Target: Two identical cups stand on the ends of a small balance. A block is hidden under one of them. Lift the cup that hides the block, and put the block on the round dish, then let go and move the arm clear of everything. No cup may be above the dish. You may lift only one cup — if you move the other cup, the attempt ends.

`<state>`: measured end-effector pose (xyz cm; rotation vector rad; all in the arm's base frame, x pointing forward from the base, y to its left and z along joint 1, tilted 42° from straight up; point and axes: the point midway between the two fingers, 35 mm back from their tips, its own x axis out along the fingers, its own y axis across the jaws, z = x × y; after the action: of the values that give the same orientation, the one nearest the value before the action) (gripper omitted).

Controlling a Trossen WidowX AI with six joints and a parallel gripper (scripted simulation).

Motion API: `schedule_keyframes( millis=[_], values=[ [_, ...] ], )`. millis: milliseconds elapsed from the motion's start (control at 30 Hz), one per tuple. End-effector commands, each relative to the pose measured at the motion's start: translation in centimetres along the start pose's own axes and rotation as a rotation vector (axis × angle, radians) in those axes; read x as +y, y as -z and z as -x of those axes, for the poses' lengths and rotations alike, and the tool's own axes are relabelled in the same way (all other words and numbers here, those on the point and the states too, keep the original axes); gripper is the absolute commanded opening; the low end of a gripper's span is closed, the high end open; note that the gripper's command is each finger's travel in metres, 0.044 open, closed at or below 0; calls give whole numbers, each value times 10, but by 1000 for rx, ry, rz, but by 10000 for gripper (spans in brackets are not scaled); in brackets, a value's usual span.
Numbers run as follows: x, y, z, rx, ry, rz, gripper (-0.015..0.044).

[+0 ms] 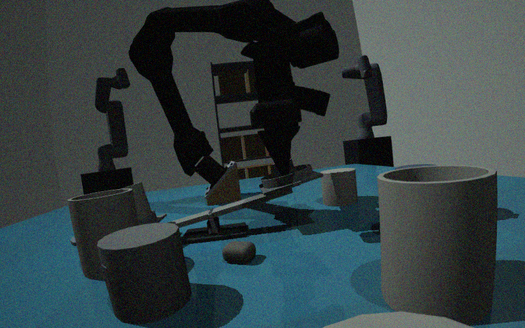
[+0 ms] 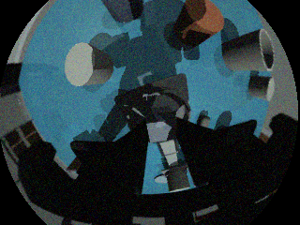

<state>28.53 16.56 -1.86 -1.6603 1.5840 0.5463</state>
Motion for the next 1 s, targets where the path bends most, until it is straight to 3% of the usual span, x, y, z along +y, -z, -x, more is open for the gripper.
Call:
schedule_keyframes(
  millis=[0, 633, 967],
  values=[
    [-1, -1, 6, 0, 2, 4, 3],
    [0, -1, 92, -2, 0, 5, 0],
    [-18, 22, 91, -30, -9, 7, 0]
  ],
)
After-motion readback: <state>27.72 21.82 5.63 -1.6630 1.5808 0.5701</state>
